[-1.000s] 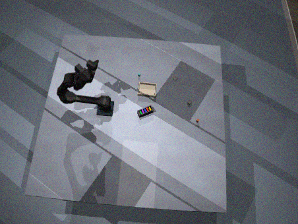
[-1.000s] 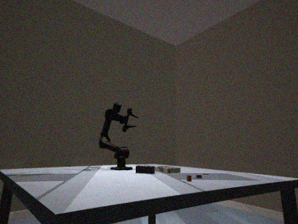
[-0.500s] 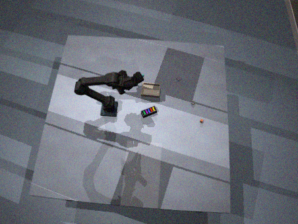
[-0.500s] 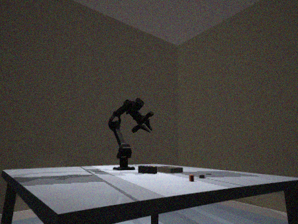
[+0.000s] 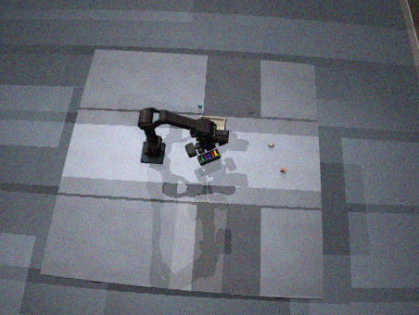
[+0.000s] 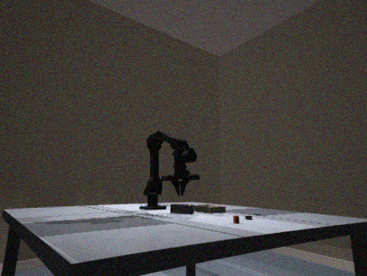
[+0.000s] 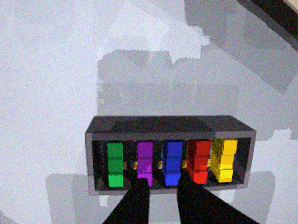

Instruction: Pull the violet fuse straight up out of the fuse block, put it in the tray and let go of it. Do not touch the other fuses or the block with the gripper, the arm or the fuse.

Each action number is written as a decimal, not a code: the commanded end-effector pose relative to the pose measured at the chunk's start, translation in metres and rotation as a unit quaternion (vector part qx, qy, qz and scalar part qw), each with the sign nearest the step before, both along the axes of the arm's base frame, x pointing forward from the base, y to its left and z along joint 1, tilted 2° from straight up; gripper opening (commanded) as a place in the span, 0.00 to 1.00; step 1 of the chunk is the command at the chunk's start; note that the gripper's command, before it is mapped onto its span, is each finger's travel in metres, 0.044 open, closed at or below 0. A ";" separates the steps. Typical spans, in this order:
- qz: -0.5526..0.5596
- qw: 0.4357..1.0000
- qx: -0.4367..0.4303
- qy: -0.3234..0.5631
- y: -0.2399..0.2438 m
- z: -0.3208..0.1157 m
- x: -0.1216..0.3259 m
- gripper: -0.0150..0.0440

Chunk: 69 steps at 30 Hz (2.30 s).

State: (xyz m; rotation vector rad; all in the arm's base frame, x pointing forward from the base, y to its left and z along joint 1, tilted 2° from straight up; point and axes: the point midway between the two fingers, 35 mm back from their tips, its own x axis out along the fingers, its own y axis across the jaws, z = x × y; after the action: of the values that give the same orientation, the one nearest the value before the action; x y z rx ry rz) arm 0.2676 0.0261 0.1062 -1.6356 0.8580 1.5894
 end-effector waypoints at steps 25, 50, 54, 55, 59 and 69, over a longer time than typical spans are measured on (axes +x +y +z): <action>0.007 1.000 -0.022 0.007 -0.009 -0.027 0.004 0.36; 0.007 1.000 -0.022 0.007 -0.011 -0.039 0.003 0.36; 0.007 1.000 -0.022 0.007 -0.011 -0.041 0.003 0.36; 0.007 1.000 -0.022 0.007 -0.011 -0.042 0.003 0.36; 0.007 1.000 -0.022 0.007 -0.011 -0.046 0.003 0.36; 0.007 1.000 -0.022 0.007 -0.011 -0.049 0.003 0.36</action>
State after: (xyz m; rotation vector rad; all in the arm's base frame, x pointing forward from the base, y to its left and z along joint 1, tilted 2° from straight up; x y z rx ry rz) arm 0.2703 0.0157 0.0578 -1.6597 0.8946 1.6024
